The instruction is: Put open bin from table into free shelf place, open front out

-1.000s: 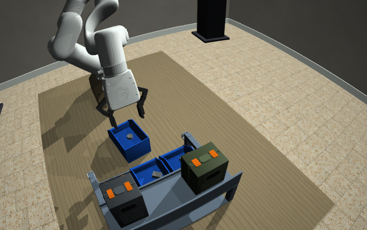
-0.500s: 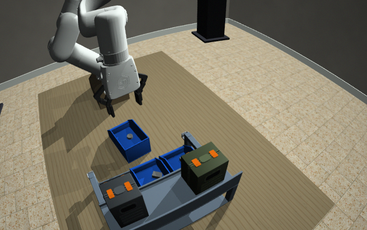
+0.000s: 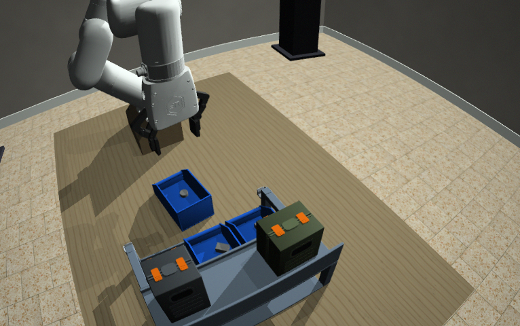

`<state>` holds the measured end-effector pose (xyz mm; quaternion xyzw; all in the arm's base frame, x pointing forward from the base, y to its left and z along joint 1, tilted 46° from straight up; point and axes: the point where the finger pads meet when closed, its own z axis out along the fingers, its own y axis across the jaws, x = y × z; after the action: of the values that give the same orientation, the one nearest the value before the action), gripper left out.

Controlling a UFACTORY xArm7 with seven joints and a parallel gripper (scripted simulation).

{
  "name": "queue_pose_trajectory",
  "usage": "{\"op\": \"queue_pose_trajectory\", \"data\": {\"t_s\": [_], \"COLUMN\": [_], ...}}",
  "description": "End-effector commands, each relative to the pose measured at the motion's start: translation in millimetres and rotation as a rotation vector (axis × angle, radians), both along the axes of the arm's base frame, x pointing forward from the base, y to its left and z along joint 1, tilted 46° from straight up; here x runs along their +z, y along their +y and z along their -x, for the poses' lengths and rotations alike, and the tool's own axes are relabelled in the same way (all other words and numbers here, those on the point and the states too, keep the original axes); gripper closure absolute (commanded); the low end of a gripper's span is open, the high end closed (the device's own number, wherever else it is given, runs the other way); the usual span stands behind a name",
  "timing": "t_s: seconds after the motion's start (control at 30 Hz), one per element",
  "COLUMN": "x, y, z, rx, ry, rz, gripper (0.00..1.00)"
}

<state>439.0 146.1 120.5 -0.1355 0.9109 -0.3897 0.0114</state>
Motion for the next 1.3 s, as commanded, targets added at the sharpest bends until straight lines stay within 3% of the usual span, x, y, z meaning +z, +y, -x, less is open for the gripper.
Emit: {"op": "queue_pose_trajectory", "data": {"t_s": [0.0, 1.13, 1.27], "x": [1, -9, -26], "y": [2, -9, 1], "z": [-1, -3, 37], "rx": [0.003, 0.003, 0.003], "ry": [-0.002, -0.002, -0.002], "rz": [-0.002, -0.002, -0.002], "gripper": [0.0, 0.0, 0.0]}}
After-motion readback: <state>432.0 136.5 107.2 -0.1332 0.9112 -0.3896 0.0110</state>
